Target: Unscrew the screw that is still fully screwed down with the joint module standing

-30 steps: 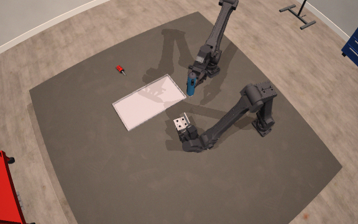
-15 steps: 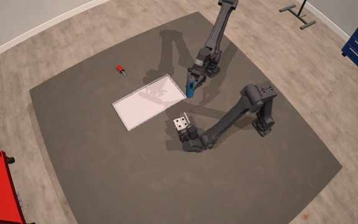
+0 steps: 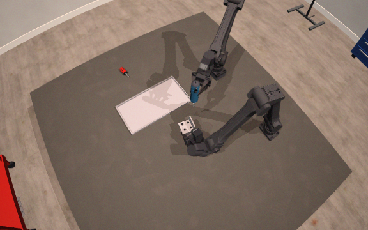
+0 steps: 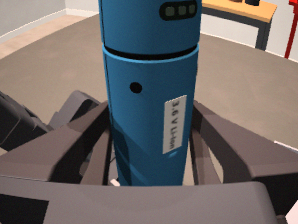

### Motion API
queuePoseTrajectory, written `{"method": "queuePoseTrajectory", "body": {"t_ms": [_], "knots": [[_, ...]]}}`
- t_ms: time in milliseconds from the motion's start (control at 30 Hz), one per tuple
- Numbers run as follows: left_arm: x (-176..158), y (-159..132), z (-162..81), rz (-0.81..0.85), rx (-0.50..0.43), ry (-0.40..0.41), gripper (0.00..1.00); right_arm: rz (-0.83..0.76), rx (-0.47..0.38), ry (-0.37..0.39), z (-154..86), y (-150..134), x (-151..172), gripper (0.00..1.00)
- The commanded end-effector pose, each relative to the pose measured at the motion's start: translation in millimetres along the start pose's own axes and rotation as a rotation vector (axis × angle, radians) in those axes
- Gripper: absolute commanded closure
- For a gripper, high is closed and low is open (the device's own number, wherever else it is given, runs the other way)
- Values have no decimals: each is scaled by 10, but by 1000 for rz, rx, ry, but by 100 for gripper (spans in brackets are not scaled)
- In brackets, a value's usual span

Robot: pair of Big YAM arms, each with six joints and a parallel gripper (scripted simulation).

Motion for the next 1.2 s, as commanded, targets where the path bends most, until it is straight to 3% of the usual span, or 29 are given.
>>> {"method": "queuePoseTrajectory", "body": {"t_ms": [0,1167], "knots": [[89,57,4,22,-6,9,41,-13,-149,31,198,620,139,58],[89,57,4,22,-6,9,41,-13,-146,30,523,615,135,58]]}}
Point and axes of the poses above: on each arm, the point where the finger pads meet when closed, its own z axis out along the fingers, its own x axis across the jaws, y = z × x, the point moved 5 cm from there along -z, back along the fingers, and after that the axes turned 11 degrees about z, right-handed, at the moved point
